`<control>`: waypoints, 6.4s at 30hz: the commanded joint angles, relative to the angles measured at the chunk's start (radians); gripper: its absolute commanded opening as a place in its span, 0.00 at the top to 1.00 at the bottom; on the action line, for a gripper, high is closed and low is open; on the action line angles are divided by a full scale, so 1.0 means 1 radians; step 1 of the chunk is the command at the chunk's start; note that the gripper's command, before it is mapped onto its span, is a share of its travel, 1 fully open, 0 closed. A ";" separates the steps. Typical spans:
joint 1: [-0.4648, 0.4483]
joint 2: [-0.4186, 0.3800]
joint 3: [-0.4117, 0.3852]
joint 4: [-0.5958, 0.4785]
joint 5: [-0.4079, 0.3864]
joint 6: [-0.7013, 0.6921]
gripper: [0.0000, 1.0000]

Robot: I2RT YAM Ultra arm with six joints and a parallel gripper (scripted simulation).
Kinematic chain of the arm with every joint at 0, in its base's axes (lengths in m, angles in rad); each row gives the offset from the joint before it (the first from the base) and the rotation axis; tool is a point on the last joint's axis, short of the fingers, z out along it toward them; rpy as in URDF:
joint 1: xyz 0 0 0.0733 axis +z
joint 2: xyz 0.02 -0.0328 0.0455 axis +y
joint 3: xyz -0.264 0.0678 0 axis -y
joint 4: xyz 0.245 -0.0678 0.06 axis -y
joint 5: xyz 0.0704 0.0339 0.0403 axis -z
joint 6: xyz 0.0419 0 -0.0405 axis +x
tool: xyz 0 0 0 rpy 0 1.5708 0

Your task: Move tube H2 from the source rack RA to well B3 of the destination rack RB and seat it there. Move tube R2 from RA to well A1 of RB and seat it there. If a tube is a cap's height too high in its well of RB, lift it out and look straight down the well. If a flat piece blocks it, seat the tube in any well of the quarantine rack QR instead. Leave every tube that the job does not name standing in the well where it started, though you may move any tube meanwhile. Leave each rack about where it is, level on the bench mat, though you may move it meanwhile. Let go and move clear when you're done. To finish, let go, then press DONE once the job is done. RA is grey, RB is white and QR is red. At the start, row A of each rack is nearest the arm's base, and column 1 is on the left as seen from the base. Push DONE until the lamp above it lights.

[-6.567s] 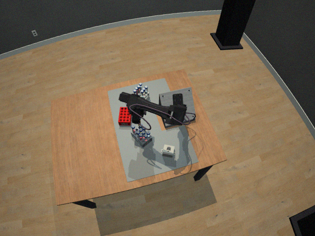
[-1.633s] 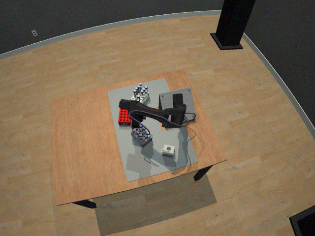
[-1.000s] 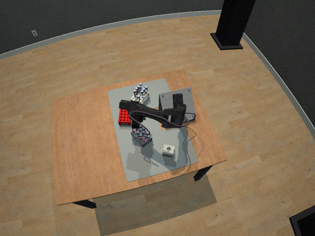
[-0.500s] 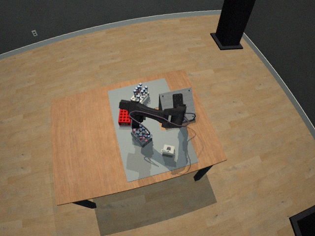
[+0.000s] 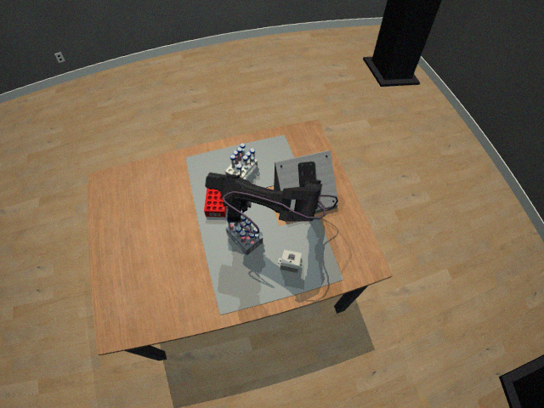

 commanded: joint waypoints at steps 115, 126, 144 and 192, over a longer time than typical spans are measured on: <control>-0.307 0.255 0.238 -0.147 0.121 1.082 1.00; -0.304 0.251 0.233 -0.149 0.121 0.796 1.00; -0.305 0.252 0.233 -0.154 0.117 0.259 1.00; -0.207 0.123 0.174 -0.195 0.056 -0.071 1.00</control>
